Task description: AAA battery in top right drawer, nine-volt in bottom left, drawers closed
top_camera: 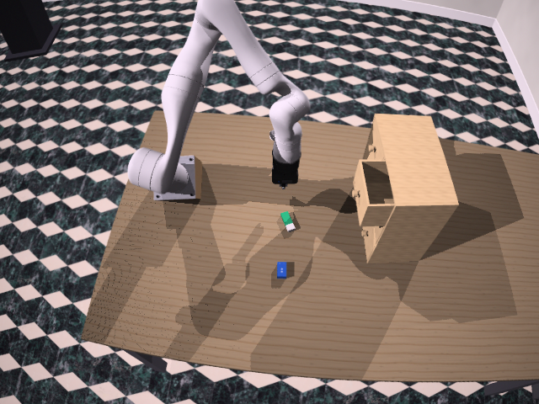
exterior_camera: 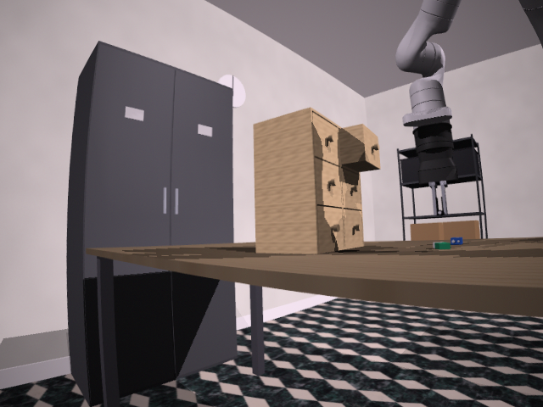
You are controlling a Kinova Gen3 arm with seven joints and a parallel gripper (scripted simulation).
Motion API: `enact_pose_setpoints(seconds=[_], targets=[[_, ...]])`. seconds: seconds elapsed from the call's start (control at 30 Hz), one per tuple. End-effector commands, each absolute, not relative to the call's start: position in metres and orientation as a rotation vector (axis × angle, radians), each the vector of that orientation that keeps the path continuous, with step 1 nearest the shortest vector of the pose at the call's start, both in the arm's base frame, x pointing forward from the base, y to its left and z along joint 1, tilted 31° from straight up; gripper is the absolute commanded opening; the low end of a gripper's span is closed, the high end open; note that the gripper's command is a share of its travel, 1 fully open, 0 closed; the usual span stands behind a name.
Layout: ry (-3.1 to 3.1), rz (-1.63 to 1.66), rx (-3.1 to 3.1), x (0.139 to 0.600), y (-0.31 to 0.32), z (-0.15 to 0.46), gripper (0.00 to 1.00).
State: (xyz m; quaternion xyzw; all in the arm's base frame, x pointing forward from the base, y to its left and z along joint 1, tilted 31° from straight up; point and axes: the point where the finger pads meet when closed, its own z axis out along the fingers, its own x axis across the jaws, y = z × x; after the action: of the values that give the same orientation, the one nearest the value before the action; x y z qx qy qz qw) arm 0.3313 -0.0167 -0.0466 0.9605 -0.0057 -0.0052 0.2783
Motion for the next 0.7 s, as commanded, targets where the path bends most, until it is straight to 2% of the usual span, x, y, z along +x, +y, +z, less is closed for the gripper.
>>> enact_pose_setpoints(seconds=[0.0, 0.67], targets=[[0.006, 0.004, 2.592, 0.335, -0.004, -0.042, 0.24], [0.008, 0.003, 2.592, 0.335, 0.006, -0.025, 0.24]])
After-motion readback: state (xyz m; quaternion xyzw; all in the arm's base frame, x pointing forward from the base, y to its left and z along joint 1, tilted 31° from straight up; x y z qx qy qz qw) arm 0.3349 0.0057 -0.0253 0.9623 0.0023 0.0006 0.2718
